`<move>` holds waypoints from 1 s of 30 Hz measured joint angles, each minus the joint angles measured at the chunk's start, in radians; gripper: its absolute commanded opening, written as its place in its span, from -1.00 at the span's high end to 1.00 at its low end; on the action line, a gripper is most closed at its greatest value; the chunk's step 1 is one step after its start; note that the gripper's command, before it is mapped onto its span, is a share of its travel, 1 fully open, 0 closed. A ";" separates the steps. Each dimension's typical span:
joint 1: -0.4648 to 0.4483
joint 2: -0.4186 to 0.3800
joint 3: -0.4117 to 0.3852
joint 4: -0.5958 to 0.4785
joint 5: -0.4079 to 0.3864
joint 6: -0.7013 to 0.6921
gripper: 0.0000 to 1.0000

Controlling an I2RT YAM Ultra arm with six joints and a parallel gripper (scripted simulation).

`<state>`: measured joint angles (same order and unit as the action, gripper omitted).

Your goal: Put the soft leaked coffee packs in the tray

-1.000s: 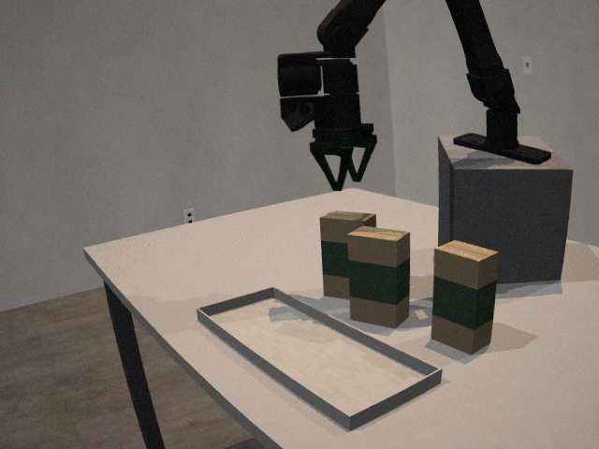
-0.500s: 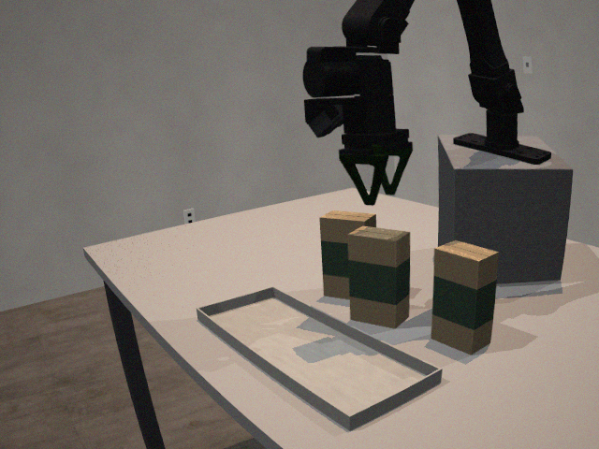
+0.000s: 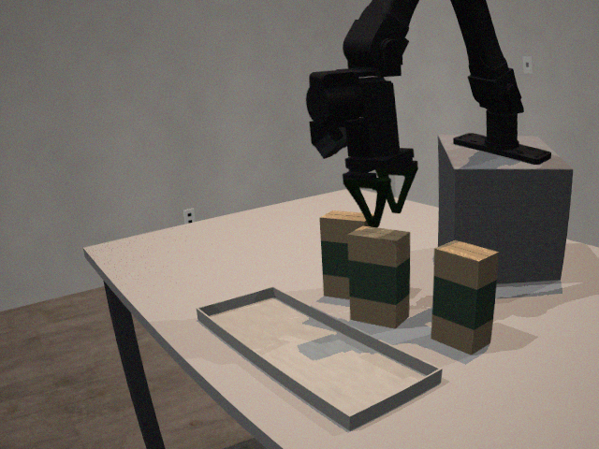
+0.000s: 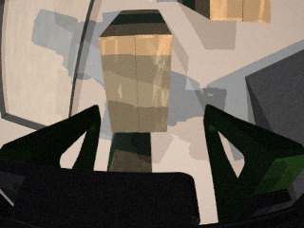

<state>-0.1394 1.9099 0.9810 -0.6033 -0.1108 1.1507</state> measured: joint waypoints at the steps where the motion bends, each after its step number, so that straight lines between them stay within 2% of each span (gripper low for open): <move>1: 0.000 0.013 -0.002 0.009 0.000 0.002 -0.51; 10: 0.000 0.020 -0.001 0.058 0.001 0.007 -0.51; 30: 0.000 0.020 -0.001 0.061 0.001 0.007 -0.51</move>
<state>-0.1394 1.9297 0.9798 -0.5423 -0.1097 1.1576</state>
